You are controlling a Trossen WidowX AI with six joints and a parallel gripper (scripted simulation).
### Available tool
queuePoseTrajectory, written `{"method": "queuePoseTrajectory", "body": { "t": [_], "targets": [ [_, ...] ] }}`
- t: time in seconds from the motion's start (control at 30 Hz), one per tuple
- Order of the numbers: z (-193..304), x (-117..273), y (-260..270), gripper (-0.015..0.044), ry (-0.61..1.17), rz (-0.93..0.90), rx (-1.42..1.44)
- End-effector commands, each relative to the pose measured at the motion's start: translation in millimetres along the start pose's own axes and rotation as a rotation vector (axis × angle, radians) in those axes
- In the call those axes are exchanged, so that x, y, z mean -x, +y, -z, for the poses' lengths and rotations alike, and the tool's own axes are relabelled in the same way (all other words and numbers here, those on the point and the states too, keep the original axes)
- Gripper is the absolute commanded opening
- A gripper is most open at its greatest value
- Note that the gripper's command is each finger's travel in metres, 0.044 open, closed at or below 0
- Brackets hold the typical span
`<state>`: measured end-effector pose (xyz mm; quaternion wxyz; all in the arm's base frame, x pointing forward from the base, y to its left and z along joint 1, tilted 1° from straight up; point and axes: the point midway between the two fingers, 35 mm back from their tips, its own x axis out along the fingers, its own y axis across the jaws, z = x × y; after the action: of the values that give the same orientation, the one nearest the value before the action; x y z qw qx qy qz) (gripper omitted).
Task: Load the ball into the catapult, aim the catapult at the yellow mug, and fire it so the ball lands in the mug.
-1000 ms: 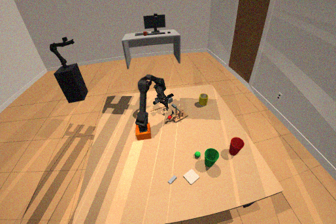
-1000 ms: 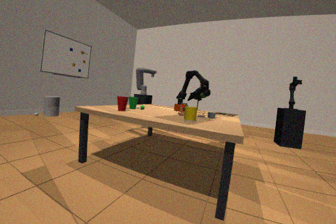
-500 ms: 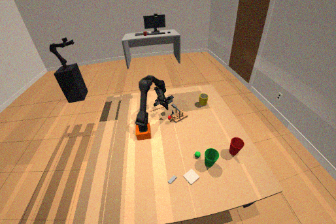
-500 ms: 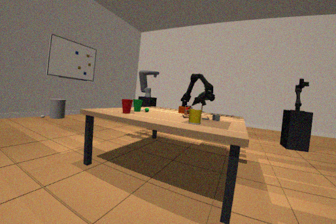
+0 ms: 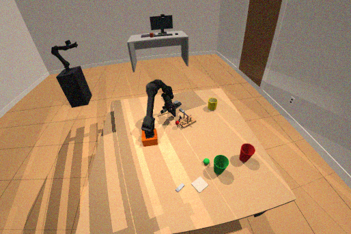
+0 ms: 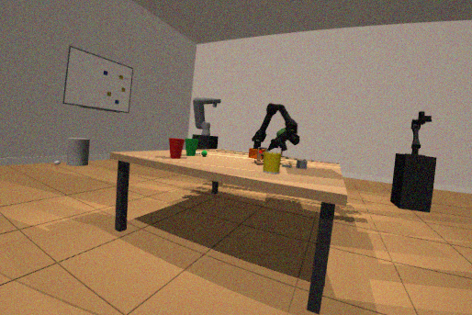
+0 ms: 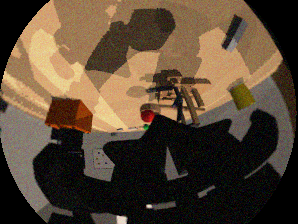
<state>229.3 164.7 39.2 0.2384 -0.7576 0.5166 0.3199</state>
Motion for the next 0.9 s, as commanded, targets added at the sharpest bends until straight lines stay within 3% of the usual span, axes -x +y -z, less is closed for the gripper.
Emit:
{"method": "queuePoseTrajectory", "body": {
  "t": [0.0, 0.87],
  "targets": [
    [-4, -5, 1, 0.0, 0.003, -0.002, 0.005],
    [-32, -36, 6, 0.0, 0.001, -0.004, 0.006]
  ]
}}
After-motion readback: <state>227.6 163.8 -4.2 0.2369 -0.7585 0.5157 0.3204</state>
